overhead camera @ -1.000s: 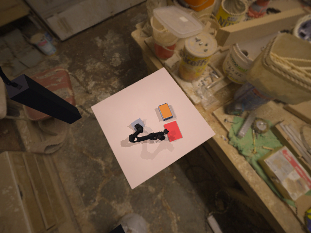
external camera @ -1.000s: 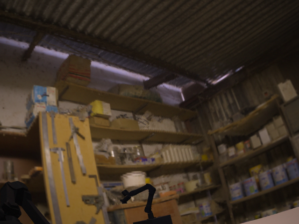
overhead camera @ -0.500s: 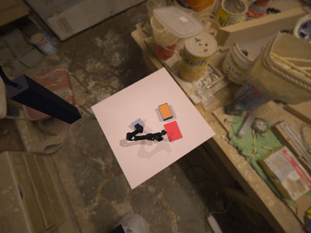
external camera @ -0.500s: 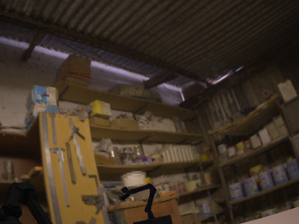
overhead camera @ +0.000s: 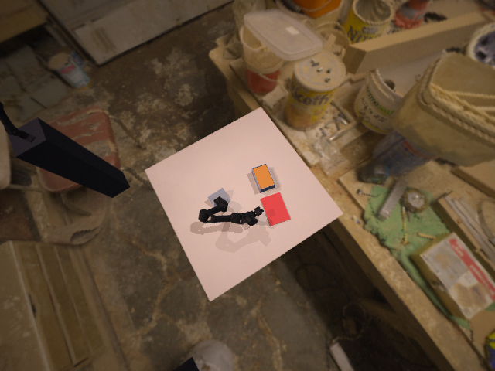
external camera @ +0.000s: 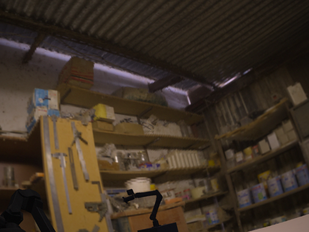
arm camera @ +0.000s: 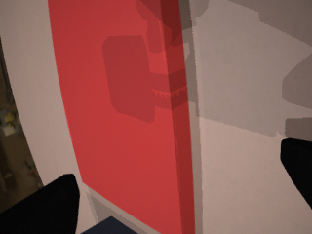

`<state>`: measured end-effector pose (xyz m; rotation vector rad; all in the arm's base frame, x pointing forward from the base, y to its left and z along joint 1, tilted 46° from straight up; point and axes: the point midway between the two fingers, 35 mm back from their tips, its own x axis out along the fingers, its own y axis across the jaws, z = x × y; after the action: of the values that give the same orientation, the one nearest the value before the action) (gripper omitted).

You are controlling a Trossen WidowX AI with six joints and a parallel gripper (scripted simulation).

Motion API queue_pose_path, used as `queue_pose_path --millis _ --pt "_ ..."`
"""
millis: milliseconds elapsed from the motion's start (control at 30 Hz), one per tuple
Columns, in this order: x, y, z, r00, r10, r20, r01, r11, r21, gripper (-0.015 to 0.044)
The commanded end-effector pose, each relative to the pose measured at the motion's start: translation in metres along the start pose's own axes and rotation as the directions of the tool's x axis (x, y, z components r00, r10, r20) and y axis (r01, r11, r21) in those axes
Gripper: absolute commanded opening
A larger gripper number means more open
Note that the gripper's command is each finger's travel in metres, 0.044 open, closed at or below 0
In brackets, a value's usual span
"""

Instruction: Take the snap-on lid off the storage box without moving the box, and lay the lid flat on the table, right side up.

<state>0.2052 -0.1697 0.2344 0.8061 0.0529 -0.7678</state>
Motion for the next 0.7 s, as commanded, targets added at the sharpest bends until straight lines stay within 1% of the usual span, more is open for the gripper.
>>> queue_pose_path --millis 0,667 --pt "-0.01 0.009 0.005 1.0 0.008 0.012 -0.008 1.0 0.003 0.044" --pt "-0.044 0.028 0.005 1.0 0.007 0.01 -0.007 1.0 0.005 0.044"
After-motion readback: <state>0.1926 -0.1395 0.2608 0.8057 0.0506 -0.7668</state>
